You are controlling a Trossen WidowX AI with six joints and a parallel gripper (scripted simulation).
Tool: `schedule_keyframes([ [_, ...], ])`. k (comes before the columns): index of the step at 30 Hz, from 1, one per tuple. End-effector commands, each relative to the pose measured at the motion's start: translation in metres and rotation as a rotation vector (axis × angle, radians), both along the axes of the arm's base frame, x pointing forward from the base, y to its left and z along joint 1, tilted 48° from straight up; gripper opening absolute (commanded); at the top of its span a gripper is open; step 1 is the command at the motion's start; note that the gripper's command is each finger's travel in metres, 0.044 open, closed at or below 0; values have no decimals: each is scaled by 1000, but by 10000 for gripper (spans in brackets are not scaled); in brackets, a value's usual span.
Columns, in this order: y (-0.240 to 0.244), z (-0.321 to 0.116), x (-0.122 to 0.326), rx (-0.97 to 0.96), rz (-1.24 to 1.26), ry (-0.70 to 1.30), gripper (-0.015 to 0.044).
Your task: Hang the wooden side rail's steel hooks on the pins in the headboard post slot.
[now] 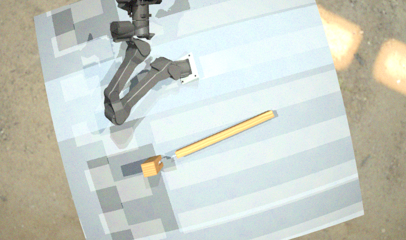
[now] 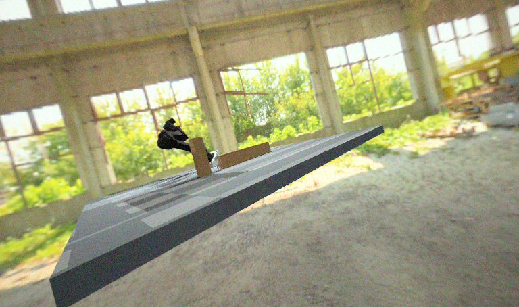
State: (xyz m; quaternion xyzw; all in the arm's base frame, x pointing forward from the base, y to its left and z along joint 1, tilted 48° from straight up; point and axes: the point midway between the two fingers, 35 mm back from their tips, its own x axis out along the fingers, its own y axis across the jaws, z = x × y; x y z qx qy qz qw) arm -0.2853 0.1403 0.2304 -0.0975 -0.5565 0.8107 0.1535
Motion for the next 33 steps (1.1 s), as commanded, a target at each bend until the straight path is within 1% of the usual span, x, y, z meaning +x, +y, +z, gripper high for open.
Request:
schedule_keyframes([
  [1,41,-9,17,20,-172,-83,440],
  [10,118,-35,82,2,-552,-298,440],
  [18,163,-57,162,-34,-860,-537,440],
  [25,178,-72,241,-106,-1096,-772,440],
  [33,167,-85,331,-247,-1315,-1064,440],
])
